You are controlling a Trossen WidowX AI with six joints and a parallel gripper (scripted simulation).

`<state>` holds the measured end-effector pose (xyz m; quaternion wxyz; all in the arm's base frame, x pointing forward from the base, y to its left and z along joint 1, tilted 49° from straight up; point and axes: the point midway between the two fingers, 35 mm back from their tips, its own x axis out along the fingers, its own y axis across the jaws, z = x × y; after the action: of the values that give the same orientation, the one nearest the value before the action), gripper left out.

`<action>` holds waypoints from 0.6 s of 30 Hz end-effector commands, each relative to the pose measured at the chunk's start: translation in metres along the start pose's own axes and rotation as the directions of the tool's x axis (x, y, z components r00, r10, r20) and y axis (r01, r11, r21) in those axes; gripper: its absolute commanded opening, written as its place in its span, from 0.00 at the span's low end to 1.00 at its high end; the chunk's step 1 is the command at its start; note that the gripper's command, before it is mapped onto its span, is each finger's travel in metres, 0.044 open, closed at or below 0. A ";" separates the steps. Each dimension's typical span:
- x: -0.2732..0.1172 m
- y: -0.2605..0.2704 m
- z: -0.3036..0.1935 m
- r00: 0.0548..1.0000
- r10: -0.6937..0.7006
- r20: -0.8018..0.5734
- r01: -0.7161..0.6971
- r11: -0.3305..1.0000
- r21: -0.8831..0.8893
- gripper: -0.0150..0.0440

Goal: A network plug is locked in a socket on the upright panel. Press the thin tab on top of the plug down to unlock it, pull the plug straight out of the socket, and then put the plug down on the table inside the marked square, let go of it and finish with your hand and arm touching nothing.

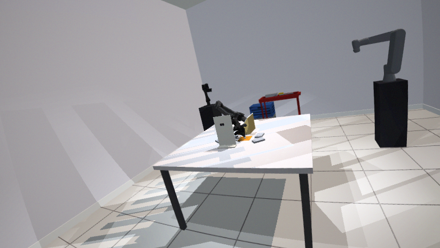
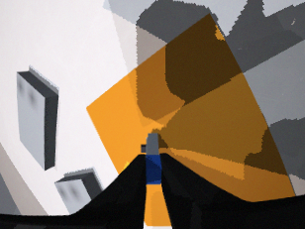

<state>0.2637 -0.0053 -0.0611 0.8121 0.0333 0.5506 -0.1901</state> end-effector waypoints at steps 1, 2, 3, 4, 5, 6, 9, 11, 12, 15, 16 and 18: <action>0.000 0.000 0.000 1.000 0.000 0.000 0.000 1.000 0.000 0.25; 0.000 0.000 0.000 1.000 0.000 0.000 0.000 1.000 0.000 0.25; 0.000 0.000 0.000 1.000 0.000 0.000 0.000 1.000 0.000 0.25; 0.000 0.000 0.000 1.000 0.000 0.000 0.000 1.000 0.000 0.25; 0.000 0.000 0.000 1.000 0.000 0.000 0.000 1.000 0.000 0.25; 0.000 0.000 0.000 1.000 0.000 0.000 0.000 1.000 0.000 0.30; 0.000 0.000 0.000 1.000 0.000 0.000 0.000 1.000 0.000 0.43; 0.000 0.000 0.000 1.000 0.000 0.000 0.000 1.000 0.000 0.52; 0.000 0.000 0.000 1.000 0.000 0.000 0.000 1.000 0.000 0.52; 0.000 0.000 0.000 1.000 0.000 0.000 0.000 1.000 0.000 0.52; 0.000 0.000 0.000 1.000 0.000 0.000 0.000 1.000 0.000 0.52; -0.002 0.000 0.000 1.000 0.000 0.000 0.000 1.000 0.000 0.52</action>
<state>0.2635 -0.0049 -0.0611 0.8121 0.0327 0.5510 -0.1894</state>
